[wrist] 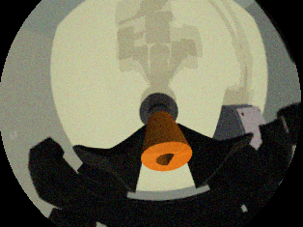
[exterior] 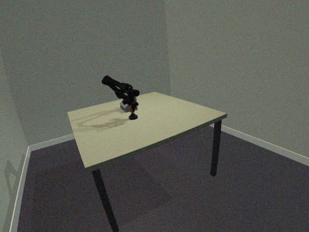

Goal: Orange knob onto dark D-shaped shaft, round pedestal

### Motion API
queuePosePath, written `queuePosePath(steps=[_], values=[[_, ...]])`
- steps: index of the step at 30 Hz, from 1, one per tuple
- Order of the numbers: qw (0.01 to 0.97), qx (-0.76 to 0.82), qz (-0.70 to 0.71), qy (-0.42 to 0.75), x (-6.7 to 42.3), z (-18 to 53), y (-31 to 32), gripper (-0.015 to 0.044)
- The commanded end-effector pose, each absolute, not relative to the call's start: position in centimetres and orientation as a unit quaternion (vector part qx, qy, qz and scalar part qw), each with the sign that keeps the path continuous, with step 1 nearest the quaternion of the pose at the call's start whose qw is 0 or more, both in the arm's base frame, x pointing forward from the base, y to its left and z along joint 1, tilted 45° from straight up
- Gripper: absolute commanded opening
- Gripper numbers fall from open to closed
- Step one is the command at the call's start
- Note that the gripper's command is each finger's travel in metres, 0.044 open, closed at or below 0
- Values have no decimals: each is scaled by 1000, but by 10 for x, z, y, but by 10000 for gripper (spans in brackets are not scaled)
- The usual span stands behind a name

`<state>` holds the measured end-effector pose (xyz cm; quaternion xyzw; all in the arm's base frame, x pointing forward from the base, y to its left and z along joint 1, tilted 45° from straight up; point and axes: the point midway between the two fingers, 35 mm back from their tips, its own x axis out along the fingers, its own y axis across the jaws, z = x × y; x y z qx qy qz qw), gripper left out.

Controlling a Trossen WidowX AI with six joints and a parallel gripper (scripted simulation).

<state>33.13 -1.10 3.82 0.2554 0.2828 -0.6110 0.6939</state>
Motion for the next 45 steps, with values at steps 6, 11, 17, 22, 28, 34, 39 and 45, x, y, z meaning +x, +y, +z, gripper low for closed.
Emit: queuePosePath(steps=[6,11,17,22,28,34,39,45], values=[[666,323,-635,222,332,37,-11,0],[666,323,-635,222,332,36,-12,0],[666,323,-635,222,332,36,-13,0],[666,323,-635,222,332,36,-13,0],[666,323,-635,222,332,37,-11,0],[662,331,-638,213,332,39,-10,0],[631,387,-654,158,332,38,-10,0],[629,391,-655,154,332,37,-12,0]])
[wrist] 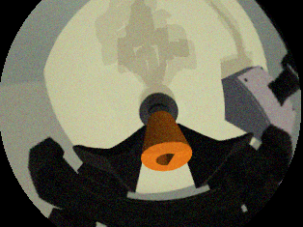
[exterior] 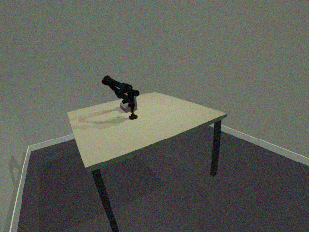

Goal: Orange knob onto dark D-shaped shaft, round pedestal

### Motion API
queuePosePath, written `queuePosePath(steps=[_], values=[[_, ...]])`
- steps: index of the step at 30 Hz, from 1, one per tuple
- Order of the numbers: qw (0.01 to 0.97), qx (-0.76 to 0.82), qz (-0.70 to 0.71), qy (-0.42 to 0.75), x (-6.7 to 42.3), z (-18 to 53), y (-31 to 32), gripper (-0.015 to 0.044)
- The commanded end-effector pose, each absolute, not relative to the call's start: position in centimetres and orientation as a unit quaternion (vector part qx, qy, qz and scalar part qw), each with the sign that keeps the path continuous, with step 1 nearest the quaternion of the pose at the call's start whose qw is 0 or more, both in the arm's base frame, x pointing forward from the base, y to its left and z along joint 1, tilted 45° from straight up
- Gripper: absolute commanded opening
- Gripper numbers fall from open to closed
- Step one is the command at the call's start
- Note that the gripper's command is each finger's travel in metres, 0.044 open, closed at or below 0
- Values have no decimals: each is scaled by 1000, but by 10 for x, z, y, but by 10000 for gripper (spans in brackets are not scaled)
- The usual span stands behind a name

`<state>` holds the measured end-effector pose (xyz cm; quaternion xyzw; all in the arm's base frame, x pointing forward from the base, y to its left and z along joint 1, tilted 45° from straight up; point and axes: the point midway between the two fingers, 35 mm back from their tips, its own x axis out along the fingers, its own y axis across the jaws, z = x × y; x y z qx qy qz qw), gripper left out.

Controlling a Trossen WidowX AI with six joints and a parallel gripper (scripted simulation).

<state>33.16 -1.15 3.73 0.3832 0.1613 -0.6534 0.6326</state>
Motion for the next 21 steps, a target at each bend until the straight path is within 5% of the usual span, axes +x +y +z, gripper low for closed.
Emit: queuePosePath(steps=[1,21], values=[[629,391,-655,154,332,36,-12,0],[629,391,-655,154,332,38,-11,0]])
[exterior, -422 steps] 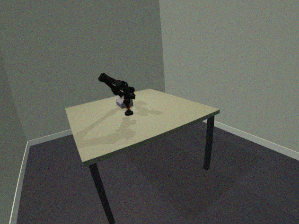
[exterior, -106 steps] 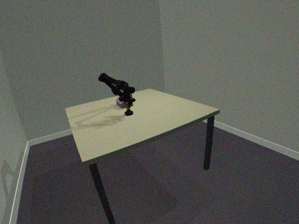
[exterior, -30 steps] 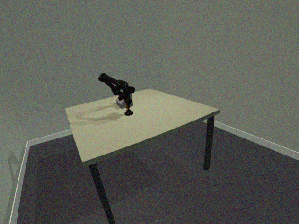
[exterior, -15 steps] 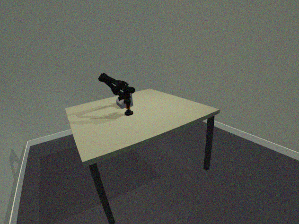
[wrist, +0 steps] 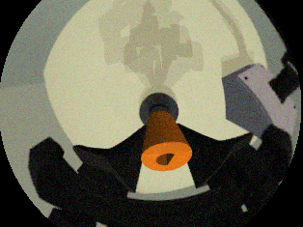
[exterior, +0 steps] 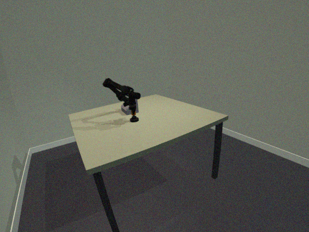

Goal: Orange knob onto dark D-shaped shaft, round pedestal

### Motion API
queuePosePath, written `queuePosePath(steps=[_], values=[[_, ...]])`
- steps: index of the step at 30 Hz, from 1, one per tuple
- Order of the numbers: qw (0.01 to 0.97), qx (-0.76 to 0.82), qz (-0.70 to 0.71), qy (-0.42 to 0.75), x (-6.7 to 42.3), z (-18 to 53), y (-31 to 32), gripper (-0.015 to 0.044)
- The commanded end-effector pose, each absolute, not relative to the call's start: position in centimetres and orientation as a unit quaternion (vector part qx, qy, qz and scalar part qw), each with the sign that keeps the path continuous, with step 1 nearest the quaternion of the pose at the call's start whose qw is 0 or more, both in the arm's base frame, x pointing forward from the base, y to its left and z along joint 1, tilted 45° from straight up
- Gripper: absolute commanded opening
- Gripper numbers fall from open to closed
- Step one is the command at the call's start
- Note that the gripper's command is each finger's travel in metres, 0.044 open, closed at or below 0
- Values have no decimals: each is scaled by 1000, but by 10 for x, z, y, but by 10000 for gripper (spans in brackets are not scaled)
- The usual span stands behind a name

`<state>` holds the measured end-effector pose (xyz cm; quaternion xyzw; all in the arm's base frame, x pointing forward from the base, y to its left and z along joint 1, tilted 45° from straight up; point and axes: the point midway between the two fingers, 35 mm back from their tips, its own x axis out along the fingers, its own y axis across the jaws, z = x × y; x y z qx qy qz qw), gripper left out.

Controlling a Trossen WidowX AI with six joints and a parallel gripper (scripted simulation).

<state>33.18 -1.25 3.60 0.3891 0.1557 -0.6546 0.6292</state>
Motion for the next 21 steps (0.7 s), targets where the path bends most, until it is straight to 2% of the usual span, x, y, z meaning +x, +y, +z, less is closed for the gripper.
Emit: queuePosePath(steps=[1,12,21], values=[[629,391,-655,154,331,38,-10,0],[584,454,-667,85,332,38,-11,0],[584,454,-667,85,332,36,-13,0]])
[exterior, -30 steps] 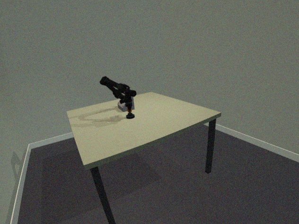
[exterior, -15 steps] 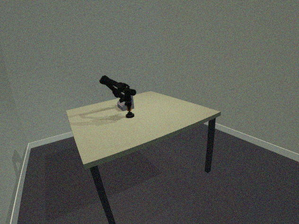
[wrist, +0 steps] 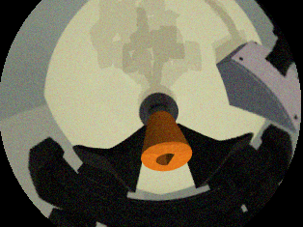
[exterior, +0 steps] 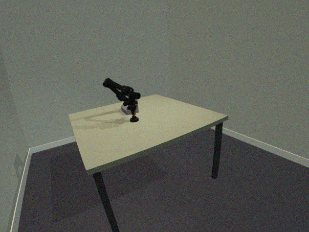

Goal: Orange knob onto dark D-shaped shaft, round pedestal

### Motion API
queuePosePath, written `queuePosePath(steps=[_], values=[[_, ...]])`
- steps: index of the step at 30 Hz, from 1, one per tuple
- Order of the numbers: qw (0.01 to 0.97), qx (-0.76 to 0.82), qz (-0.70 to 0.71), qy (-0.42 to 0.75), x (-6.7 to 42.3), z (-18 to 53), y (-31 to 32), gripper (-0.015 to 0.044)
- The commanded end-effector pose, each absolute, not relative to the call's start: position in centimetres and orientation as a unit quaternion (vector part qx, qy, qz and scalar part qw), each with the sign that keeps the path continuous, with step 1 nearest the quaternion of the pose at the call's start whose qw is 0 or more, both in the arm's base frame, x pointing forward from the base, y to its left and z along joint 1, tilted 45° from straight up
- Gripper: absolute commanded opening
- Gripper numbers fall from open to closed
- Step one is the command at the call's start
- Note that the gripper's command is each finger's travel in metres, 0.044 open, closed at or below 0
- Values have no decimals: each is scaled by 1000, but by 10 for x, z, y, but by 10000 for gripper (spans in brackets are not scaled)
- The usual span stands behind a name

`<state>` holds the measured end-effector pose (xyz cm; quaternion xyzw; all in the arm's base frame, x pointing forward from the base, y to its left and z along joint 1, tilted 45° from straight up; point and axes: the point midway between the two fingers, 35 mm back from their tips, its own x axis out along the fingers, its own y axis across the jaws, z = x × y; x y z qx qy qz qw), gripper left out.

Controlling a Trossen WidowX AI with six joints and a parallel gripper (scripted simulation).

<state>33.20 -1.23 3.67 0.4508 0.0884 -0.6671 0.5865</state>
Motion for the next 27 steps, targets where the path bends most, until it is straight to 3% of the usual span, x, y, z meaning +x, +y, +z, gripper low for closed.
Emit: queuePosePath(steps=[1,27], values=[[584,454,-667,85,332,36,-13,0],[555,490,-671,43,333,39,-10,0]])
